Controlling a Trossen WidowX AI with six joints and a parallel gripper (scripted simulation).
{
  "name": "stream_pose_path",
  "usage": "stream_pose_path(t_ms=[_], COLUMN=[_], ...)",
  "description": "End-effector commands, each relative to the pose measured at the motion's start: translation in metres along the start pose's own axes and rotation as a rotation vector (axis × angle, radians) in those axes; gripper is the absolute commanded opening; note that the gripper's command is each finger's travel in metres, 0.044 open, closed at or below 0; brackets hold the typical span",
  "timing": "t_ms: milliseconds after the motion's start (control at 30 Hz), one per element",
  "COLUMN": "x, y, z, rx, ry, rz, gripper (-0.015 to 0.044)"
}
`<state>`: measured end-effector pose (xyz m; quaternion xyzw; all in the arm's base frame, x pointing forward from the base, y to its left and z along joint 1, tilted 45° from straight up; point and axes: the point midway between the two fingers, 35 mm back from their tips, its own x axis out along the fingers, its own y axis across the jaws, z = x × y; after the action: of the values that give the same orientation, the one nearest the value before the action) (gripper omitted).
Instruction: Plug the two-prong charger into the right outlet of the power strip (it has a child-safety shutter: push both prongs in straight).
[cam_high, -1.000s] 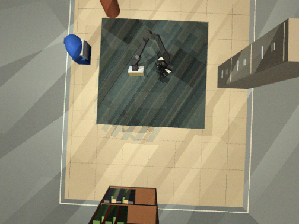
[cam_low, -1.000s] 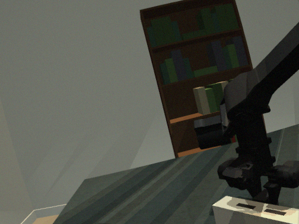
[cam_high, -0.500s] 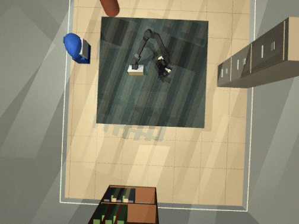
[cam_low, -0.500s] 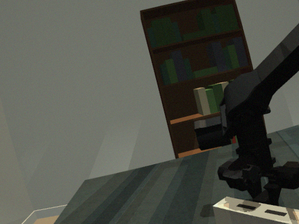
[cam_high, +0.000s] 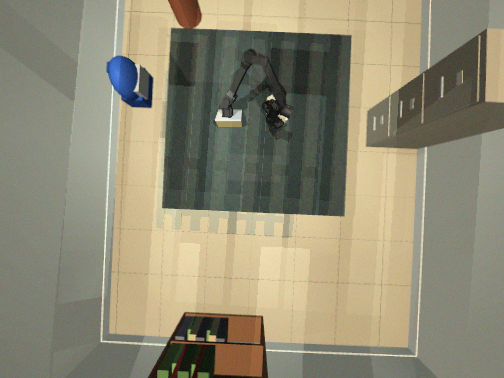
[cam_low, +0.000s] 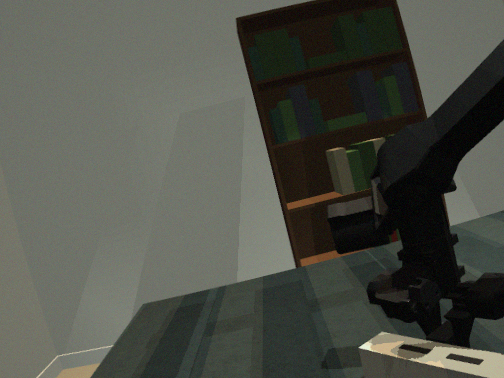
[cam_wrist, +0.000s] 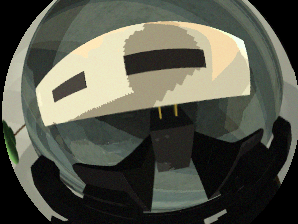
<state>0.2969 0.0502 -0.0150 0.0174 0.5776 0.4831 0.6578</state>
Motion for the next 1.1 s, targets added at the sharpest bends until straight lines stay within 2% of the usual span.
stream_pose_path(t_ms=[0, 1067], x=[-0.0008, -0.0015], y=[-0.0005, -0.0005], z=[0.0020, 0.0061], rx=[0.002, 0.001], ry=[0.000, 0.000], rz=[-0.003, -0.003], gripper=[0.0000, 0.0000])
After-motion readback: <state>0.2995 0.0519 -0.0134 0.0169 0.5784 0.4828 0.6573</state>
